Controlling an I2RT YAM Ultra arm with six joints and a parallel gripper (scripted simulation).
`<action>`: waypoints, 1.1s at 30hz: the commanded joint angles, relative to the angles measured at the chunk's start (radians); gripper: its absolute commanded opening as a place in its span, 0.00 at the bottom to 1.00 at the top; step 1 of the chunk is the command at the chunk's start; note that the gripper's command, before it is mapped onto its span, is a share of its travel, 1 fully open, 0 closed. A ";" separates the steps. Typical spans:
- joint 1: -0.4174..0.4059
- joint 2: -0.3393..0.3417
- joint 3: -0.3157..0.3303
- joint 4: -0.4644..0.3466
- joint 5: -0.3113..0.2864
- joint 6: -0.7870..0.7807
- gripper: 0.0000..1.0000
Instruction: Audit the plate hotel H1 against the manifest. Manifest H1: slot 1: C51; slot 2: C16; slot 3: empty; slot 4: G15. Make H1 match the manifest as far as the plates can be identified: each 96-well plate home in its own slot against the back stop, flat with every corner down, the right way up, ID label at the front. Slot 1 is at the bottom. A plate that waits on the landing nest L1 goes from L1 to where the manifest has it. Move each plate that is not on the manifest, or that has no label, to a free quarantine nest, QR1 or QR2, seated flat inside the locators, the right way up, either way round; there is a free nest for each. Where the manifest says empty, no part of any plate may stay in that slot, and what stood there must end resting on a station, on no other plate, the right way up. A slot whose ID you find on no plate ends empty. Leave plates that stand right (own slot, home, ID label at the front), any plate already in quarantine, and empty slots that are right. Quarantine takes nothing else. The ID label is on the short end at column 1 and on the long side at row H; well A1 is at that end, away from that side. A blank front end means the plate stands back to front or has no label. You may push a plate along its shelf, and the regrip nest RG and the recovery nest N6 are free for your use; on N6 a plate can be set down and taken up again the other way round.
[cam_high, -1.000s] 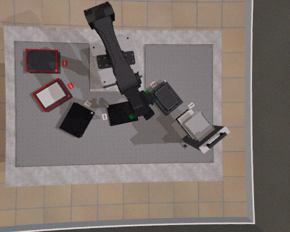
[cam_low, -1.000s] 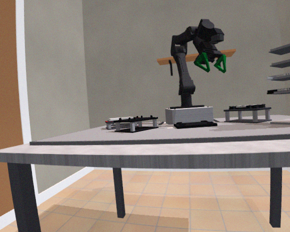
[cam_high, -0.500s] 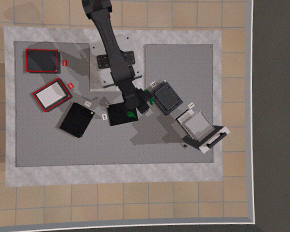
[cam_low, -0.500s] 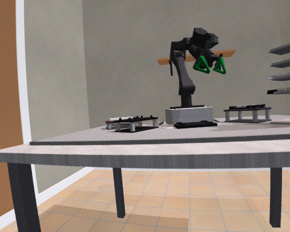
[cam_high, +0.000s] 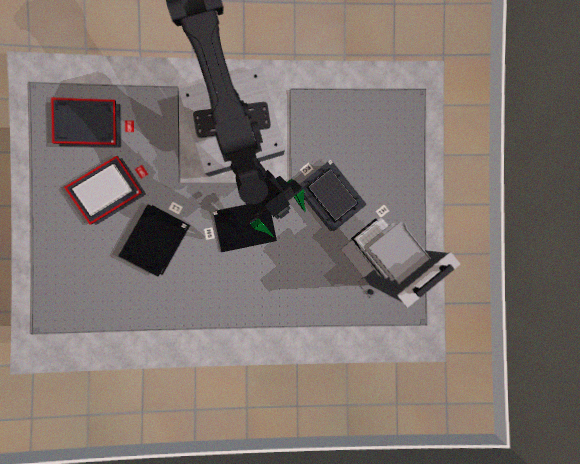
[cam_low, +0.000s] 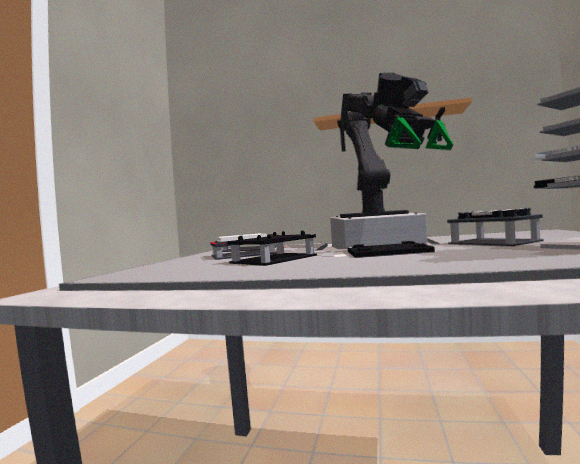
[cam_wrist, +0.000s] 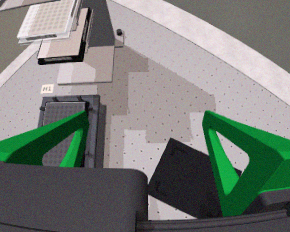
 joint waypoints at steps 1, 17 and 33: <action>-0.007 -0.027 -0.010 0.110 -0.031 0.014 1.00; -0.274 0.000 0.015 0.044 -0.259 -0.141 1.00; -0.546 0.072 0.069 -0.070 -0.477 -0.351 1.00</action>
